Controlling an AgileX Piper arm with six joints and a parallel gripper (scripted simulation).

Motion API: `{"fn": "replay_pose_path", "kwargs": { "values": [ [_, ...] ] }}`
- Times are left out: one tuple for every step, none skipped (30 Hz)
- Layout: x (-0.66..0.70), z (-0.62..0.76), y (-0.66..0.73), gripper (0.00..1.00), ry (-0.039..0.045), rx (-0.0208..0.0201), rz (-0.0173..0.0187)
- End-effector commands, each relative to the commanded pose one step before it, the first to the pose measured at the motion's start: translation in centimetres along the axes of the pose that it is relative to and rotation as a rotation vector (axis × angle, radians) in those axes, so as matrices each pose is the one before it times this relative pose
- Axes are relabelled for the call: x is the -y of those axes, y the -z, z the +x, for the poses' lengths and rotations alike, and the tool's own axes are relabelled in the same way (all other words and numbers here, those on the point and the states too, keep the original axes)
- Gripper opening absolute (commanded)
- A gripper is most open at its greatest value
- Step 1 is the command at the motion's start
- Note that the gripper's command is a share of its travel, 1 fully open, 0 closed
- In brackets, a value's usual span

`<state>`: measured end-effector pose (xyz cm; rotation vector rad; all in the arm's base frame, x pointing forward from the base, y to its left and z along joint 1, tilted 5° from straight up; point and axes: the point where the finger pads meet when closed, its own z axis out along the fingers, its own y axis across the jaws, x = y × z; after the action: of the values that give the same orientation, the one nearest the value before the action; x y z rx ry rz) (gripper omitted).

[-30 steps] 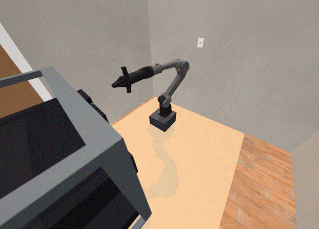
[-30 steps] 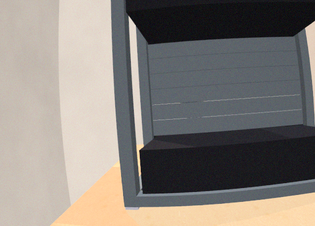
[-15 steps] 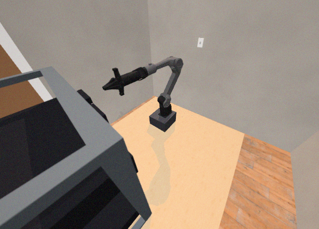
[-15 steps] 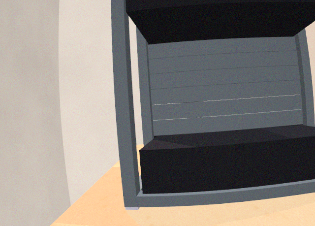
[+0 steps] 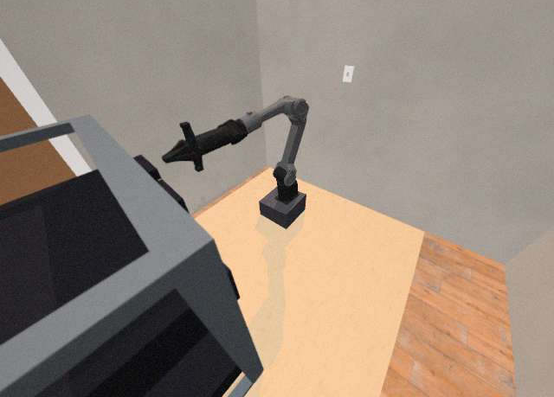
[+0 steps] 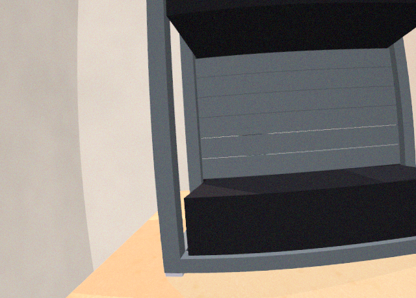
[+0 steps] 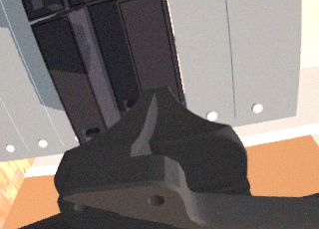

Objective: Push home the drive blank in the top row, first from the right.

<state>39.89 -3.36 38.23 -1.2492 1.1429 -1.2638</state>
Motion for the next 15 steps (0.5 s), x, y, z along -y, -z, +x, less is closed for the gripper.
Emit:
{"fn": "replay_pose_path", "kwargs": {
  "values": [
    [0.058, 0.04, -1.649, 0.0, 0.00021, -0.00674, 0.00497],
    [0.0, 0.0, -0.448, 0.0, 0.0, 0.0, 0.0],
    [0.0, 0.0, -0.28, 0.0, 0.0, 0.0, 0.0],
    [-0.001, 0.0, -0.118, 0.0, 0.0, 0.0, -0.00001],
    [0.0, 0.0, -0.019, 0.0, 0.0, 0.0, 0.0],
    [0.0, 0.0, 0.0, 0.0, 0.0, 0.0, 0.0],
    [0.0, 0.0, 0.0, 0.0, 0.0, 0.0, 0.0],
    [0.0, 0.0, 0.0, 0.0, 0.0, 0.0, 0.0],
    [0.0, 0.0, 0.0, 0.0, 0.0, 0.0, 0.0],
    [0.0, 0.0, 0.0, 0.0, 0.0, 0.0, 0.0],
    [0.0, 0.0, 0.0, 0.0, 0.0, 0.0, 0.0],
    [0.0, 0.0, 0.0, 0.0, 0.0, 0.0, 0.0],
    [0.0, 0.0, 0.0, 0.0, 0.0, 0.0, 0.0],
    [0.0, 0.0, 0.0, 0.0, 0.0, 0.0, 0.0],
    [0.0, 0.0, 0.0, 0.0, 0.0, 0.0, 0.0]
  ]
}}
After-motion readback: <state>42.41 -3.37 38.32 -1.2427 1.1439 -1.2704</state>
